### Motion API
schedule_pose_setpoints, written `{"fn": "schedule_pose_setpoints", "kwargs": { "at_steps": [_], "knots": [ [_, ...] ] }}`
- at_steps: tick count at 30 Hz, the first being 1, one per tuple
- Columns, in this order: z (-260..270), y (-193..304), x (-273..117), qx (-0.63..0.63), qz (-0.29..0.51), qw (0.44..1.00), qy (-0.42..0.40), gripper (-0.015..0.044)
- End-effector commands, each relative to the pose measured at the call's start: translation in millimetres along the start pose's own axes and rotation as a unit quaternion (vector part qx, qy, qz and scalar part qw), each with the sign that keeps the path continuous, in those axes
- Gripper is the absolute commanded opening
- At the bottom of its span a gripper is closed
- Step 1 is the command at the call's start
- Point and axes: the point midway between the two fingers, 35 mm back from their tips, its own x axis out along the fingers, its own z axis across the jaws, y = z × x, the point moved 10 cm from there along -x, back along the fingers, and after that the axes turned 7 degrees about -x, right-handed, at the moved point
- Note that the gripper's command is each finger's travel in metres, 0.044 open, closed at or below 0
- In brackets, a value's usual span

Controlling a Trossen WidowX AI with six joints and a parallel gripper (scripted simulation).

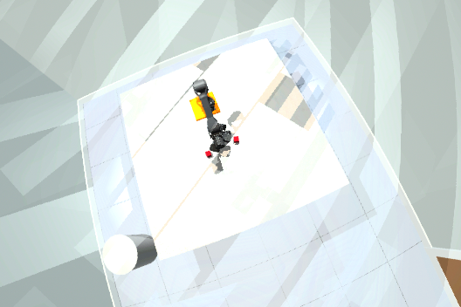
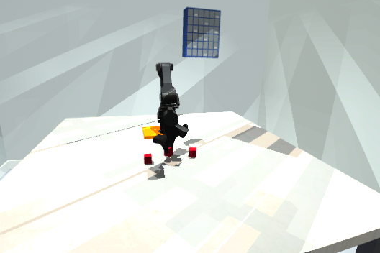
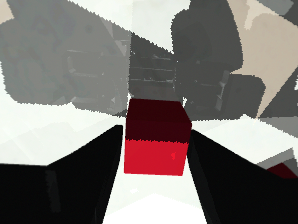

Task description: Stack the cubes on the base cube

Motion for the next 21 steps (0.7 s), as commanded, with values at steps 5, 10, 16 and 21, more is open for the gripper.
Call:
{"fn": "schedule_pose_setpoints", "kwargs": {
  "at_steps": [5, 10, 16, 21],
  "knots": [
    [-0.7, -0.1, -3.5, -0.003, 0.002, 1.000, 0.000, 0.0105],
    [-3.1, -1.3, -18.6, -0.003, 0.001, 1.000, 0.000, 0.0105],
    [-4.9, -2.3, -37.2, -0.003, 0.001, 1.000, 0.001, 0.0105],
    [-5.4, -2.5, -53.0, -0.003, 0.001, 1.000, 0.001, 0.0105]
  ]
}}
